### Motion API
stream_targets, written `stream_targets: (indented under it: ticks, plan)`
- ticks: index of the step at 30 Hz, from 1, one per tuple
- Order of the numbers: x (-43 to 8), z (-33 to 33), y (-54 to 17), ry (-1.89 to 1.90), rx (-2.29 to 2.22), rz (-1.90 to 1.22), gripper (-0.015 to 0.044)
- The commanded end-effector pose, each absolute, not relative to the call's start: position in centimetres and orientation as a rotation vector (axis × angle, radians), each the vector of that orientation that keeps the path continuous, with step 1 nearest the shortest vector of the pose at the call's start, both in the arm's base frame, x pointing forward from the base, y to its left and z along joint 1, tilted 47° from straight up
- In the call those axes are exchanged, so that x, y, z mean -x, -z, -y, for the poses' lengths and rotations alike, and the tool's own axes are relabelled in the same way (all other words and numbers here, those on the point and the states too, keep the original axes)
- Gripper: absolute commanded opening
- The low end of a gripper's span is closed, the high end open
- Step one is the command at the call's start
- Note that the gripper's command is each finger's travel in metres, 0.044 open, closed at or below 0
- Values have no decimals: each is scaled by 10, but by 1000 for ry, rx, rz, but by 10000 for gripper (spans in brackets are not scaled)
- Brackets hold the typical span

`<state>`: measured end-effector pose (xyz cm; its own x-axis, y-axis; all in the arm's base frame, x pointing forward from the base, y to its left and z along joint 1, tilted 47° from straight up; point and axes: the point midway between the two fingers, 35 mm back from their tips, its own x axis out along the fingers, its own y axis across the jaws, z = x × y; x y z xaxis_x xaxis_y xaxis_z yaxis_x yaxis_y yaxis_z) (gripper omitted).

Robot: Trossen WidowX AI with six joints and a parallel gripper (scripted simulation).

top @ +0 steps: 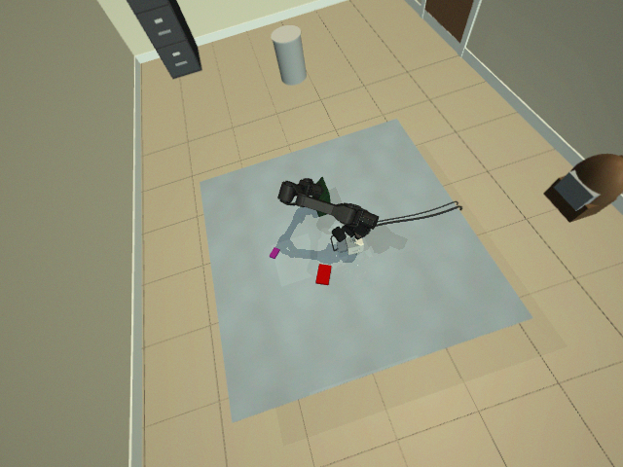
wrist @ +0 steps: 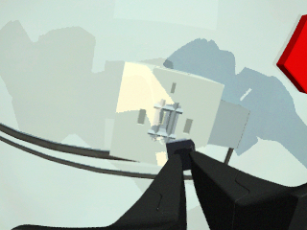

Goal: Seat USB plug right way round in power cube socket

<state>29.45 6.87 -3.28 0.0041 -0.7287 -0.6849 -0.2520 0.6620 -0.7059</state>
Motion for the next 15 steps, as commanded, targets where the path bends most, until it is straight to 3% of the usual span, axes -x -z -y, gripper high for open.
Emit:
stream_targets:
  ticks: [1,15]
  plan:
    - [-294,-69,33,377,909,-1598,0]
    - [-294,-69,33,82,1185,-1697,0]
